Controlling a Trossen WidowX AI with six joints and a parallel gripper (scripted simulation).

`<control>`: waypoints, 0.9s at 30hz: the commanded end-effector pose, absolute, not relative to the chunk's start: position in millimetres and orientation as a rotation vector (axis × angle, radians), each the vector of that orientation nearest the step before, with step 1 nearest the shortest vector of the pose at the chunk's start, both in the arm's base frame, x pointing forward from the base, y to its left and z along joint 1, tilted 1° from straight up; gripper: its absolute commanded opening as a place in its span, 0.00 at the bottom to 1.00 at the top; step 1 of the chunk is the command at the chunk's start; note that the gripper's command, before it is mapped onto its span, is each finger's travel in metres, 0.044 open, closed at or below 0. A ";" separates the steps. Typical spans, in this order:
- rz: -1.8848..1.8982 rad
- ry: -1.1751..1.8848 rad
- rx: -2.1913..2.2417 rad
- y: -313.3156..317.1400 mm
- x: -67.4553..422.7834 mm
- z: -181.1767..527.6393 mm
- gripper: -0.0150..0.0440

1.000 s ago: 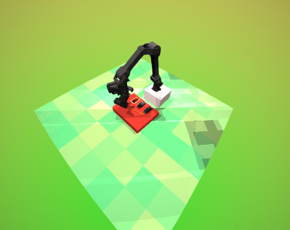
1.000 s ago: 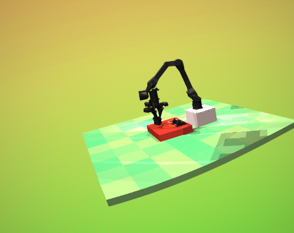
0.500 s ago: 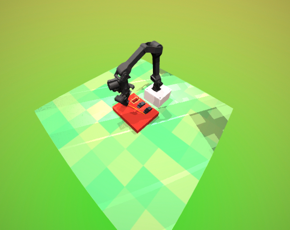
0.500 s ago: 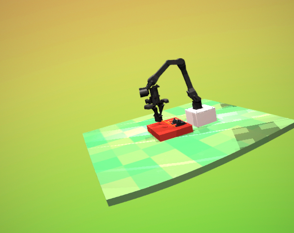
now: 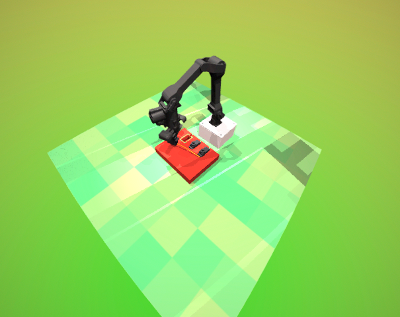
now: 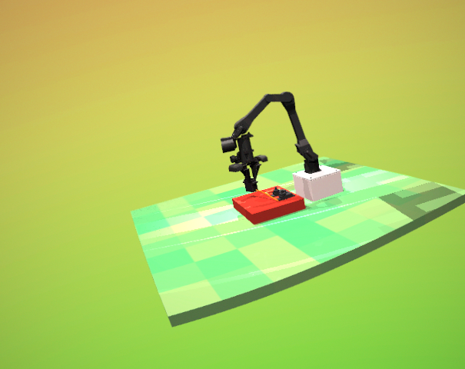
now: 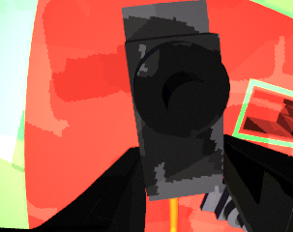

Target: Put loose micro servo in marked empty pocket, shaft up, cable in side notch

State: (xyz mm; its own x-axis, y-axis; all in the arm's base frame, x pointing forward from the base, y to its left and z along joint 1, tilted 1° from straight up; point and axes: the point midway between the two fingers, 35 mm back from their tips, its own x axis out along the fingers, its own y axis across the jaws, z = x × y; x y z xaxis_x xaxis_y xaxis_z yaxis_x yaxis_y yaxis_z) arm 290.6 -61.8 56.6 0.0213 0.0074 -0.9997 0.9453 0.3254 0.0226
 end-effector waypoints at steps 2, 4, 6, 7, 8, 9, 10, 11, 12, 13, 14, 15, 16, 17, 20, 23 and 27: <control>-0.944 1.329 0.970 -65.7 289.8 58.2 0.25; -0.923 1.339 0.949 -65.7 289.8 58.2 0.25; -0.886 1.356 0.911 -65.7 289.9 58.2 0.25; -0.862 1.367 0.887 -65.7 289.9 58.2 0.25; -0.836 1.377 0.861 -65.7 289.9 58.2 0.25; -0.810 1.388 0.834 -65.7 289.9 58.2 0.25; -0.784 1.398 0.807 -65.7 289.9 58.2 0.25; -0.758 1.408 0.781 -65.7 289.9 58.2 0.25; -0.732 1.418 0.754 -65.7 289.9 58.2 0.25; -0.706 1.427 0.727 -65.7 289.9 58.2 0.25; -0.680 1.436 0.700 -65.7 289.9 58.2 0.25; -0.654 1.444 0.673 -65.6 289.9 58.2 0.25; -0.627 1.452 0.646 -65.6 289.9 58.2 0.25; -0.601 1.460 0.620 -65.6 289.9 58.2 0.25; -0.522 1.482 0.539 -65.6 289.9 58.2 0.25; -0.443 1.500 0.457 -65.6 289.9 58.2 0.25; -0.337 1.519 0.349 -65.6 289.9 58.2 0.25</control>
State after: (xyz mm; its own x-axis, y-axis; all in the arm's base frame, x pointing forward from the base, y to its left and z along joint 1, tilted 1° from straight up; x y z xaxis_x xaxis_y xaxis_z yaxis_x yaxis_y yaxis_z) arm 290.0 -64.9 57.6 0.0249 0.0065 -0.9997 0.5389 0.8422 0.0189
